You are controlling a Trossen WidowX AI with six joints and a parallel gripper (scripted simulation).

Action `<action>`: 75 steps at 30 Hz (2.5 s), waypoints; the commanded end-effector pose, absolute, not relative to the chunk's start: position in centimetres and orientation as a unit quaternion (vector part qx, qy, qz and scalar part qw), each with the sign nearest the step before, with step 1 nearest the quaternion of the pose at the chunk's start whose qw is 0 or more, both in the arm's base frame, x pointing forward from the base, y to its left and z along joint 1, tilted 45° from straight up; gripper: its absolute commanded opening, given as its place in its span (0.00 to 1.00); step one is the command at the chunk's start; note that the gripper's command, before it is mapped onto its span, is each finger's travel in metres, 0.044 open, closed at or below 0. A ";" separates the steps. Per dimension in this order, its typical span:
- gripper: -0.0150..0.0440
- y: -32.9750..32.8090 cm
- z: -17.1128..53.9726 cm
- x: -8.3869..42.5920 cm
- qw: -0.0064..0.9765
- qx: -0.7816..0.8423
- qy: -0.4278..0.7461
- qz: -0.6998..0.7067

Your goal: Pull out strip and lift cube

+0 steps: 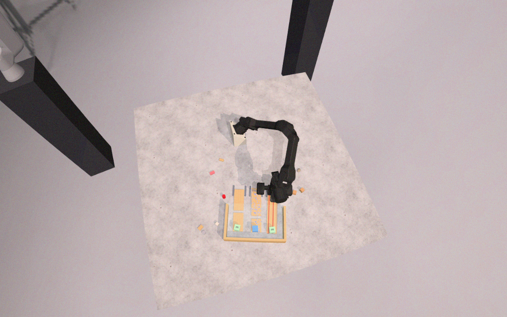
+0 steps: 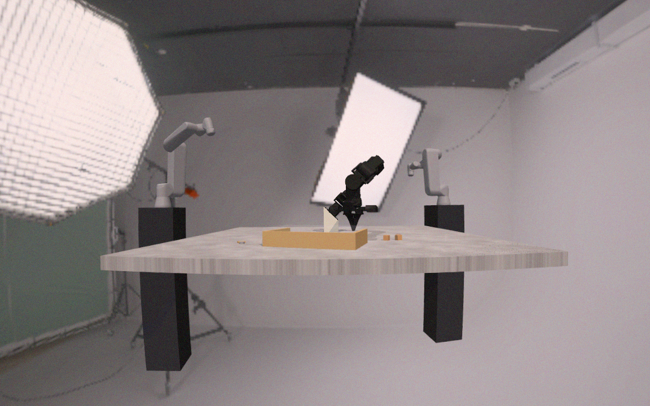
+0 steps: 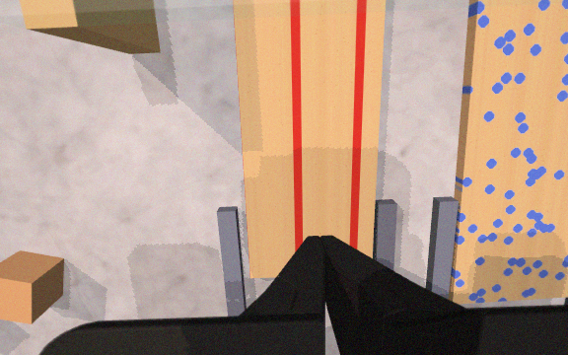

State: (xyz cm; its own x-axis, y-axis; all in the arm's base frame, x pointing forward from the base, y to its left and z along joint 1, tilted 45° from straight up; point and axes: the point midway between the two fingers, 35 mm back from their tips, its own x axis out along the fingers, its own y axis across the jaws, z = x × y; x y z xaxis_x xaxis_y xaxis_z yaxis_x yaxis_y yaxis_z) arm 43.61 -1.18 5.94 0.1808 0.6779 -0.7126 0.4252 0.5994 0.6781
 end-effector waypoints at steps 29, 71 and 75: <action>0.25 1.2 3.7 43.9 0.630 0.439 0.633 0.099; 0.25 1.4 3.5 44.1 0.630 0.439 0.633 0.099; 0.25 1.4 3.4 44.1 0.630 0.439 0.633 0.099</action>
State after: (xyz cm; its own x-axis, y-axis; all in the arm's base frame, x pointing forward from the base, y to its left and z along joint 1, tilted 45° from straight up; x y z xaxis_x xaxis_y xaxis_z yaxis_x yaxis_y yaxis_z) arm 44.01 1.16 3.60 0.1809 0.6786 -0.7119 0.4318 0.5956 0.6774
